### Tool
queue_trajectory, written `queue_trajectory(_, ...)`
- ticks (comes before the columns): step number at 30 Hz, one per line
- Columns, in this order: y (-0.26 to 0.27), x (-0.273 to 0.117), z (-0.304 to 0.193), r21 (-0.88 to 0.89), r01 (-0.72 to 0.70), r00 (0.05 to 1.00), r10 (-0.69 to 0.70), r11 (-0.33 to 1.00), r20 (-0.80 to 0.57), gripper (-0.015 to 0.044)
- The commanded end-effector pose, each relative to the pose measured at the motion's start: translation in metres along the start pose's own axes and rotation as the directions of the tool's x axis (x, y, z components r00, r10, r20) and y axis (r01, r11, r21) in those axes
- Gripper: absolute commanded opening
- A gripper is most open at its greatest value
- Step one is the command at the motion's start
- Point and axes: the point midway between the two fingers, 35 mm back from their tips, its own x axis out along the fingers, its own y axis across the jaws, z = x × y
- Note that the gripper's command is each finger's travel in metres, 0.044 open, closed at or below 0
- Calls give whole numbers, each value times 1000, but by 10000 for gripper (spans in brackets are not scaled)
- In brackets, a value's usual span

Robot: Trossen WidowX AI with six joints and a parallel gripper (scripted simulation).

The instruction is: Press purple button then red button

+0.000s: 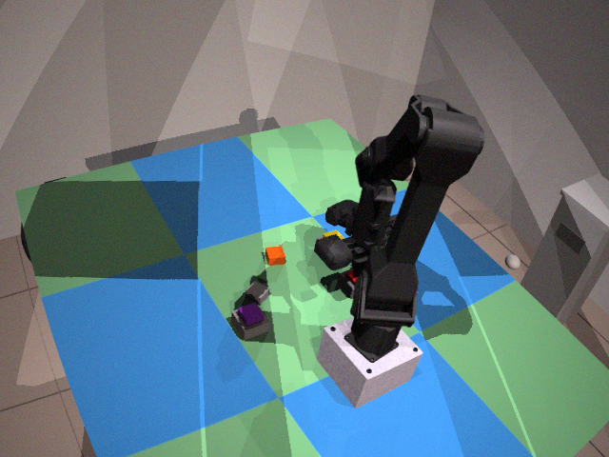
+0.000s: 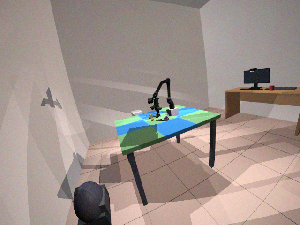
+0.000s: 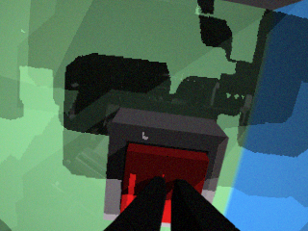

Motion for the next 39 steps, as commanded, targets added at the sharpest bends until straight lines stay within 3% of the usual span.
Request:
queue_trajectory(1,1,1,-1,-4,-7,1000,7,1000,-3,20)
queue_trajectory(10,1,-32,-1,-4,-7,1000,7,1000,-3,20)
queue_trajectory(25,128,-69,85,-39,-51,999,51,998,2,400)
queue_trajectory(32,214,-85,94,-21,-45,999,45,999,-4,400)
queue_trajectory(39,303,-100,72,-5,-34,999,34,999,0,400)
